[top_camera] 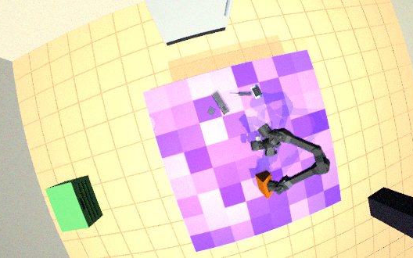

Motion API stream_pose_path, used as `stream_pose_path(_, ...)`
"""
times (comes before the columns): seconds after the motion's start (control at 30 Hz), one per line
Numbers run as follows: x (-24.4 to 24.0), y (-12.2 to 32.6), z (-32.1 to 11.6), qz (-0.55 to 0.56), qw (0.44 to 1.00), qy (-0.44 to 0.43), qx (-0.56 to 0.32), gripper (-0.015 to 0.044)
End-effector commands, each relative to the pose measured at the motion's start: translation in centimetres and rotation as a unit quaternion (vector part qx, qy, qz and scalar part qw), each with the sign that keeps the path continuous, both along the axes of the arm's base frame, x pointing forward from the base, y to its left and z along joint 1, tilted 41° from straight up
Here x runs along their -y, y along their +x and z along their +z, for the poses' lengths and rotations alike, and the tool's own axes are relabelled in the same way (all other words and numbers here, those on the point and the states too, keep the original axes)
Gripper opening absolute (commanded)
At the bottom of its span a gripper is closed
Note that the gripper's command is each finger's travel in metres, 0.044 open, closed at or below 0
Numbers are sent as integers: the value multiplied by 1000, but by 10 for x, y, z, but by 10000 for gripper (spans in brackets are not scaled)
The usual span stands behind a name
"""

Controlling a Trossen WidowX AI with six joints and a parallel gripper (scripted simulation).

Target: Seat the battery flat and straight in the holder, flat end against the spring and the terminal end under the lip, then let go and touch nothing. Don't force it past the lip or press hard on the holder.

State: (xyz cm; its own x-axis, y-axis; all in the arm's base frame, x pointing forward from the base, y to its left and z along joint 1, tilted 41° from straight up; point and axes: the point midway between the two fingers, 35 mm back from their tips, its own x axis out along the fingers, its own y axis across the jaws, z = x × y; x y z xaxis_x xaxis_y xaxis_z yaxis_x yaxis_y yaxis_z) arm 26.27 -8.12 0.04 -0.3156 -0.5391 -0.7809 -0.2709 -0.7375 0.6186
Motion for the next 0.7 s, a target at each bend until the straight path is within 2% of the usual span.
stream_pose_path(0.0,1,2,-1,-13,1000,6,-10,77)
stream_pose_path(0.67,9,6,-7,-59,996,24,-63,77)
